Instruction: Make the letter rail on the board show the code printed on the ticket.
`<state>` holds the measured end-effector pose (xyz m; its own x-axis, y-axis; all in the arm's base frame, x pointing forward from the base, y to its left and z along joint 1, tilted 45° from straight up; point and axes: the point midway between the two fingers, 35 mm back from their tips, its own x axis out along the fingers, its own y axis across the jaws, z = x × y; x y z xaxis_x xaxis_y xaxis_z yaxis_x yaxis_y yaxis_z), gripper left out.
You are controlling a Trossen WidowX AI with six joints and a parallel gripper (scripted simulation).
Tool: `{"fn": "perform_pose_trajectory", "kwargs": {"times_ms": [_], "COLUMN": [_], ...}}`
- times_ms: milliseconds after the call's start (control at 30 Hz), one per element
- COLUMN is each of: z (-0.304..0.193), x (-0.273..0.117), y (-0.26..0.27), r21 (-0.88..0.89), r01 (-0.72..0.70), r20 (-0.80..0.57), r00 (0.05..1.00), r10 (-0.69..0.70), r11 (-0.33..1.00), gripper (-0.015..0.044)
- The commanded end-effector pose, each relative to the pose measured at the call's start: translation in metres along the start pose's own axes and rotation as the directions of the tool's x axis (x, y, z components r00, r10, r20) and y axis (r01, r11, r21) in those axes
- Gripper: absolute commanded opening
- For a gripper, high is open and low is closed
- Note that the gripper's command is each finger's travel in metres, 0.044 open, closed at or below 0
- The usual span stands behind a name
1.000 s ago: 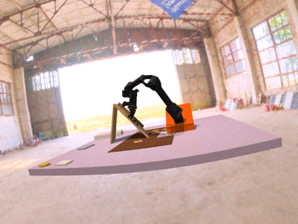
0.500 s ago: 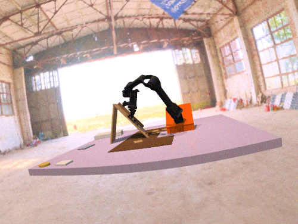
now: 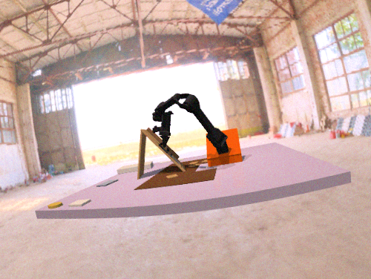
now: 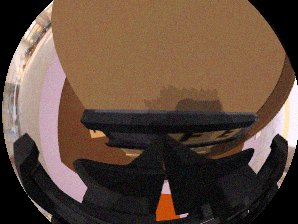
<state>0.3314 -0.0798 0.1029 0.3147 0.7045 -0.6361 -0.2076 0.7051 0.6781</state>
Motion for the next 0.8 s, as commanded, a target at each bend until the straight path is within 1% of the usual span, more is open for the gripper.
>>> {"fn": "perform_pose_trajectory", "kwargs": {"times_ms": [0,500,767], "z": [0.0000,0.0000,-0.0074], "x": [0.0004,0.0004,-0.0086], "y": [-0.0017,-0.0057,-0.0037], "r21": [-0.004,-0.004,-0.003], "r01": [0.000,0.000,0.000], "r20": [-0.001,-0.001,-0.001], "r00": [1.000,1.000,1.000], "r10": [0.000,0.000,0.000], "r11": [1.000,1.000,1.000], "gripper": [0.0000,0.0000,0.0000]}}
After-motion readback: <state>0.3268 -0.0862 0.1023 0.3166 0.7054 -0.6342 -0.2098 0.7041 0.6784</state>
